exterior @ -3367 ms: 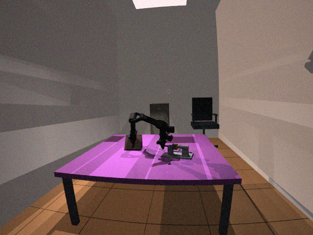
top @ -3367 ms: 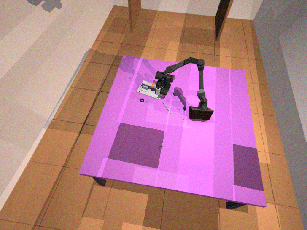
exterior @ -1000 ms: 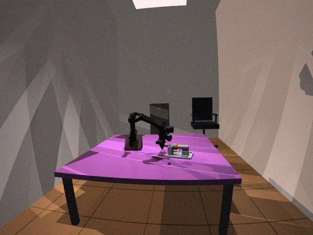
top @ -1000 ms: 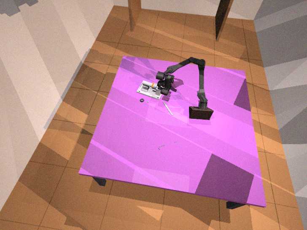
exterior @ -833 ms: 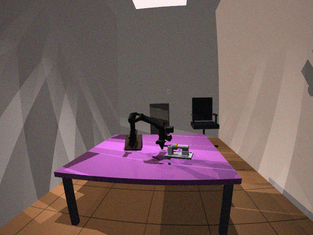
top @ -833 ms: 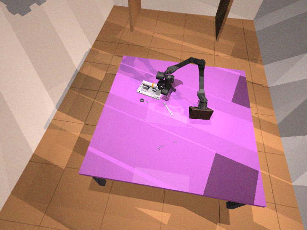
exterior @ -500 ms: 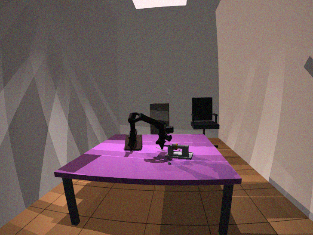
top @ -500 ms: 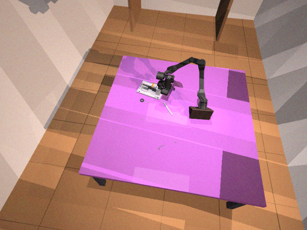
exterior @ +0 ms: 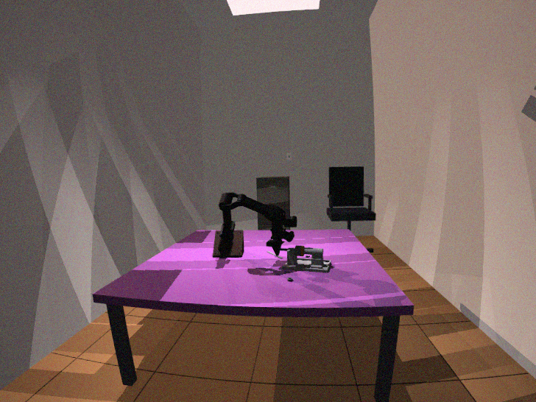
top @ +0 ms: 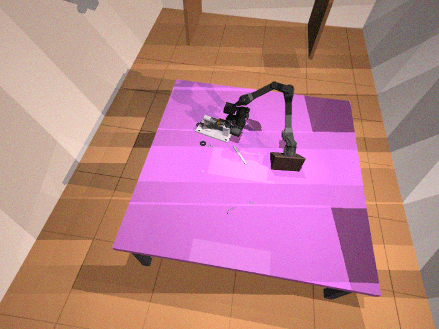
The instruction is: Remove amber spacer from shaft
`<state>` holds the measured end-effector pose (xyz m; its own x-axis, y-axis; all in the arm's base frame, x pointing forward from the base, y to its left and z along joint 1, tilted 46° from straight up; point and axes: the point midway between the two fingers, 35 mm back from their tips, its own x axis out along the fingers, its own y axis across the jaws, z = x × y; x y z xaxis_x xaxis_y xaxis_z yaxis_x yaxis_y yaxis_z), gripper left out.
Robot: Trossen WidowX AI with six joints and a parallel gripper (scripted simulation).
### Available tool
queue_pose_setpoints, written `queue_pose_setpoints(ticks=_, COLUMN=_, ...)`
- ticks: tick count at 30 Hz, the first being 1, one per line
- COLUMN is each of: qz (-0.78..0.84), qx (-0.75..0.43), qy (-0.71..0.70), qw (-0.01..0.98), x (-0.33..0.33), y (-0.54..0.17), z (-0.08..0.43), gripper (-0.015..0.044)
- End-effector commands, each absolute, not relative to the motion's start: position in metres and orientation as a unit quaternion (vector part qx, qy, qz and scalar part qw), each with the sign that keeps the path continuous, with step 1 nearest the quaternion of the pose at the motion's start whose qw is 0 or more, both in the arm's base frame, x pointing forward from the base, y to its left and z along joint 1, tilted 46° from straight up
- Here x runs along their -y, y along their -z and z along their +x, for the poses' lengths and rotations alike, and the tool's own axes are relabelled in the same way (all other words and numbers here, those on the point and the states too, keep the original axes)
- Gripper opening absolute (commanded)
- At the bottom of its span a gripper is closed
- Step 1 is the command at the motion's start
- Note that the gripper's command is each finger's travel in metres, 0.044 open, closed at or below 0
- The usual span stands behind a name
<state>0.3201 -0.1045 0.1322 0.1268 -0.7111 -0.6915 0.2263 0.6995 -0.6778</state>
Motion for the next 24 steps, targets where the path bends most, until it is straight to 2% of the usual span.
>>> queue_pose_setpoints(ticks=1, qz=-0.21, qx=-0.575, qy=0.327, qw=0.72, x=0.1045, y=-0.1324, z=0.3192, gripper=0.0)
queue_pose_setpoints(ticks=24, qz=-0.21, qx=-0.575, qy=0.327, qw=0.72, x=0.1043, y=-0.1318, z=0.317, gripper=0.0)
